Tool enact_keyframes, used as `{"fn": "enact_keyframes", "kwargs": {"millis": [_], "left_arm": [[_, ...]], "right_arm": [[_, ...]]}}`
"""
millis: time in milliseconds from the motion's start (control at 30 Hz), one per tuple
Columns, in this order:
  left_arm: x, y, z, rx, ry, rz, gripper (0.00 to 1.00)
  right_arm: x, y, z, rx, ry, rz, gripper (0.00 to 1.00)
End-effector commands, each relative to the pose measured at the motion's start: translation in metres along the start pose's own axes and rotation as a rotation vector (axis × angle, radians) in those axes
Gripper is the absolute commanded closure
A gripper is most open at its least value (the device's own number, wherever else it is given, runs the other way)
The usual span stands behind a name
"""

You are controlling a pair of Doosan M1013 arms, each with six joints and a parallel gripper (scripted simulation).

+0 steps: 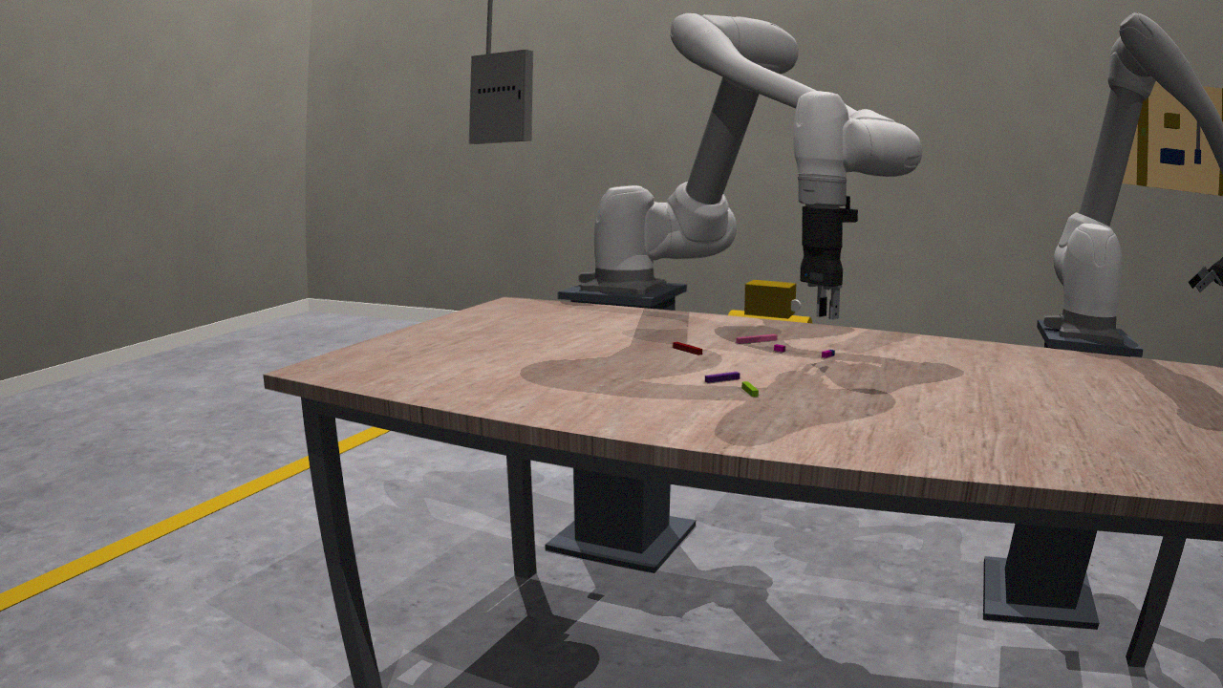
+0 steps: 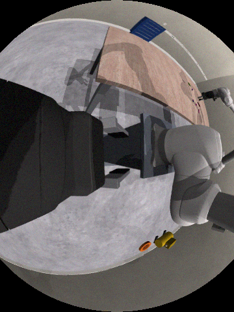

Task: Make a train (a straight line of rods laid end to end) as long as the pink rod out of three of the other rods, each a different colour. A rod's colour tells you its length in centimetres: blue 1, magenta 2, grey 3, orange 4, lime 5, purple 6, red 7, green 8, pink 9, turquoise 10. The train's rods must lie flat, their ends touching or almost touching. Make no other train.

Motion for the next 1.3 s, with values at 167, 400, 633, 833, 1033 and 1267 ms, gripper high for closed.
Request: {"fn": "enact_keyframes", "kwargs": {"millis": [167,400,633,833,1033,1267], "left_arm": [[-0.001,0.0,0.0,0.0,0.0,-0.001,0.0],[-0.001,0.0,0.0,0.0,0.0,-0.001,0.0],[-0.001,0.0,0.0,0.0,0.0,-0.001,0.0],[-0.001,0.0,0.0,0.0,0.0,-0.001,0.0],[-0.001,0.0,0.0,0.0,0.0,-0.001,0.0],[-0.001,0.0,0.0,0.0,0.0,-0.001,0.0]], "right_arm": [[-0.02,0.0,0.0,0.0,-0.001,0.0,0.46],[-0.022,0.0,0.0,0.0,-0.001,0.0,0.0],[-0.022,0.0,0.0,0.0,-0.001,0.0,0.0],[-0.022,0.0,0.0,0.0,-0.001,0.0,0.0],[-0.021,-0.015,-0.001,0.016,-0.001,0.0,0.0],[-0.013,-0.1,-0.013,0.11,-0.001,0.0,0.0]]}}
Point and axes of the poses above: on each arm, the point where the finger pads meet when closed, its own x axis out along the fingers, its own z axis across the jaws, y = z × x, the point moved 1 cm from there along -x, back along the fingers, and after that the axes turned 10 degrees about -x, right-handed, at the moved point
